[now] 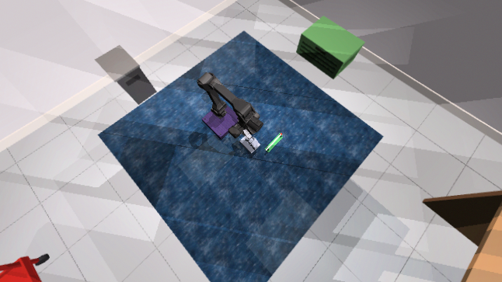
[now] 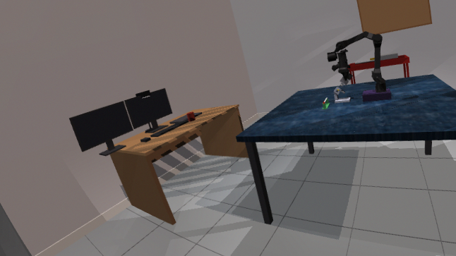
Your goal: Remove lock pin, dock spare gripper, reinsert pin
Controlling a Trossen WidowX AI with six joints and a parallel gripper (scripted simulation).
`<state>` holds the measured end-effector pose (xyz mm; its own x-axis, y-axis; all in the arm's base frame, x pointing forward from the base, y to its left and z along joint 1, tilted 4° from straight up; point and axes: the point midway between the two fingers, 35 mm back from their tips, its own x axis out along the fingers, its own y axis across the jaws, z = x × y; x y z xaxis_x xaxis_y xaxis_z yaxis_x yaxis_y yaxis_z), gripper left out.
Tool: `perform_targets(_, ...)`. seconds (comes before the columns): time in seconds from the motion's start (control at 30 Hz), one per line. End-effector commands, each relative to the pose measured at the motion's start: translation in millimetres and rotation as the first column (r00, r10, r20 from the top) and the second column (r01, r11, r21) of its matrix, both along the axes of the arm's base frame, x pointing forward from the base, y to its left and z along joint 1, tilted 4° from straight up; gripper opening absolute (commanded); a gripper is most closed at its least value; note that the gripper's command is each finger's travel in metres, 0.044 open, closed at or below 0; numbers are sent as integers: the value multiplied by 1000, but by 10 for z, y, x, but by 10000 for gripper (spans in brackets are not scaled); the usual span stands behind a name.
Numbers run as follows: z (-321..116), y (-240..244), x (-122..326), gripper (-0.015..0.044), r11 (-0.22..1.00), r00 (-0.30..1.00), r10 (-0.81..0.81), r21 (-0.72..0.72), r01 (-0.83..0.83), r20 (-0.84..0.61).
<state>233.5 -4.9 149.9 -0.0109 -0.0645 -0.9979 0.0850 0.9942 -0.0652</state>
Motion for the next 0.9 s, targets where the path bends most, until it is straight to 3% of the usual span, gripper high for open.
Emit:
perform_targets(0.0,-48,-8,28,0,1000,1000,4,2,-4,-3)
perform_targets(0.87,-196,-24,179,0,1000,1000,4,2,-4,0)
